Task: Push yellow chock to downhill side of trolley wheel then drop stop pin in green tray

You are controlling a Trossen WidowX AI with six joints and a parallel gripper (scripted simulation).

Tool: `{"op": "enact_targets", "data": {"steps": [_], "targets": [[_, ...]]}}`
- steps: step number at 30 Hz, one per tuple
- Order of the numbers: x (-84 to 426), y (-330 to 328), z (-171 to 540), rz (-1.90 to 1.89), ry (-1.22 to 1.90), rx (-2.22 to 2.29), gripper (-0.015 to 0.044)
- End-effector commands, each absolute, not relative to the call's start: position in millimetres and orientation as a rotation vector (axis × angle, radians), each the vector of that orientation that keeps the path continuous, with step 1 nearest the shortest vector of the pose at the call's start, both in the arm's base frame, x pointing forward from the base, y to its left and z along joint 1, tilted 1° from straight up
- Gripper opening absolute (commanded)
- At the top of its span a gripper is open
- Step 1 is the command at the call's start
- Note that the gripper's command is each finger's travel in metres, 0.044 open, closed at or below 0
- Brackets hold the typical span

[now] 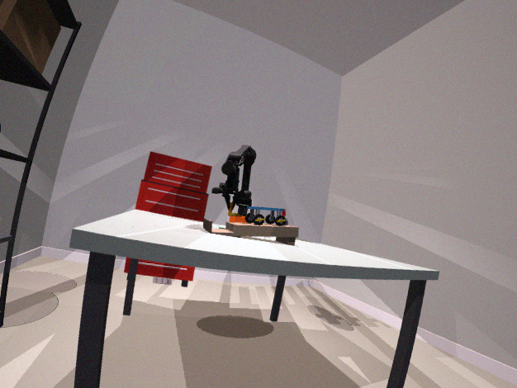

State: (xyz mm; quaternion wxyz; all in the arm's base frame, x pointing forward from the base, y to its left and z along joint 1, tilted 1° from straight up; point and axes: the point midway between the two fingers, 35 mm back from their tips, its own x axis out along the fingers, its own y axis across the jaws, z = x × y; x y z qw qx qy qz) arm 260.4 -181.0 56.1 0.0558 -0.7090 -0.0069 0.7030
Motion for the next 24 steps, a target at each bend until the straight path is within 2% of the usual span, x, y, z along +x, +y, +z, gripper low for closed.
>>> {"op": "enact_targets", "data": {"steps": [1, 24], "targets": [[260, -179, 45, 2.131, -0.026, -2.142, 0.0], [260, -163, 27, 2.13, -0.028, -2.141, 0.0]]}}
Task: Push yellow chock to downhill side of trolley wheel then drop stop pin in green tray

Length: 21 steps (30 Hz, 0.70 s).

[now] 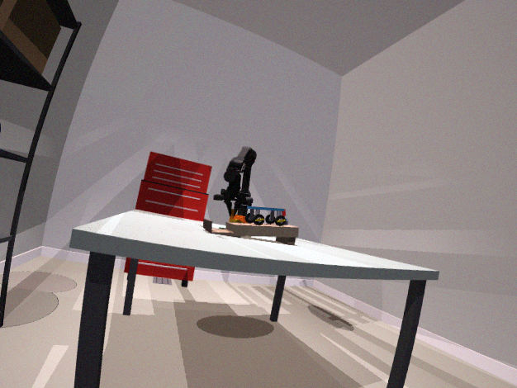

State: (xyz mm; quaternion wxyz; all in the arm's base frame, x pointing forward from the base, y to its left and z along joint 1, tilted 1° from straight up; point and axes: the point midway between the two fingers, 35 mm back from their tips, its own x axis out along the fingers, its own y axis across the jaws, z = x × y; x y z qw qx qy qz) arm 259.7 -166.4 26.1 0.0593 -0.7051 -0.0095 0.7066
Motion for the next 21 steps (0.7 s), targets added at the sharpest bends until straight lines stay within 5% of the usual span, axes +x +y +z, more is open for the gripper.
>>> {"op": "enact_targets", "data": {"steps": [1, 21], "targets": [[260, -162, 27, 2.13, -0.028, -2.141, 0.0], [261, -141, 29, 2.129, -0.03, -2.14, 0.0]]}}
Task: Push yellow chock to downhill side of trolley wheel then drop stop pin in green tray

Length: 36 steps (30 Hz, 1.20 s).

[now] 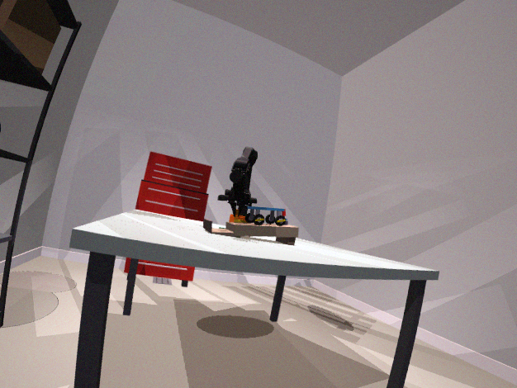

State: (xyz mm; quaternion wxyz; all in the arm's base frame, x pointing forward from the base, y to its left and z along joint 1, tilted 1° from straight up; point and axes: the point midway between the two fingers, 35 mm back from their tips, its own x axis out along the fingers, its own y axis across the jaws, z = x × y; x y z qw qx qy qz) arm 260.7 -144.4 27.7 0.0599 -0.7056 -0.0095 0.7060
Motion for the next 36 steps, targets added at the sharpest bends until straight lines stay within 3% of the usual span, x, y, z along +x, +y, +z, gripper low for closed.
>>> {"op": "enact_targets", "data": {"steps": [1, 15, 22, 36], "targets": [[261, -140, 29, 2.129, -0.03, -2.14, 0.0], [261, -139, 28, 2.138, -0.026, -2.137, 0.0], [261, -139, 28, 2.138, -0.026, -2.137, 0.0184], [259, -144, 70, 2.129, -0.03, -2.14, 0.019]]}}
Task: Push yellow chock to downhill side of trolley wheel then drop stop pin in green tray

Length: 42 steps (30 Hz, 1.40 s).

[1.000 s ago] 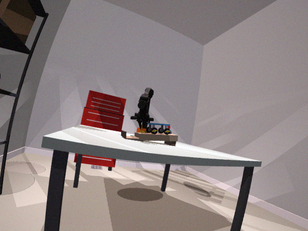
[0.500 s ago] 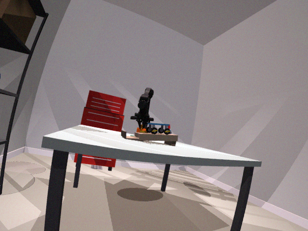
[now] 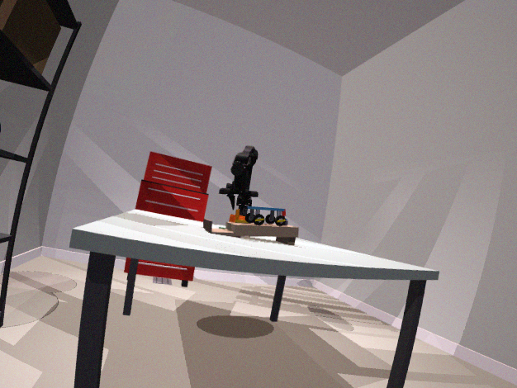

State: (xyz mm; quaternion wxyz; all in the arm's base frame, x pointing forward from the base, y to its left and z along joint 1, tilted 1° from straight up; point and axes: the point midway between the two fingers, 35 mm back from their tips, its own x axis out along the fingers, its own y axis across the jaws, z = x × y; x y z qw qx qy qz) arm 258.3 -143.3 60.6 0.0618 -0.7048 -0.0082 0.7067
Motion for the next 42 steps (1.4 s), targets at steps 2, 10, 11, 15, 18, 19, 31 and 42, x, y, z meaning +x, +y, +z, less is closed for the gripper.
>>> {"op": "enact_targets", "data": {"steps": [2, 10, 11, 15, 18, 19, 31, 42], "targets": [[259, -145, 78, 2.129, -0.03, -2.14, 0.019], [259, -146, 80, 2.136, -0.024, -2.132, 0.0295], [260, -146, 82, 2.137, -0.027, -2.143, 0.0269], [279, -132, 102, 2.178, -0.174, -2.319, 0.019], [291, -109, 106, 2.214, -0.412, -2.406, 0.019], [294, -101, 107, 2.222, -0.495, -2.433, 0.019], [318, 8, 126, 2.128, -1.669, -2.625, 0.019], [314, 69, 137, 1.87, -2.38, -2.58, 0.019]]}}
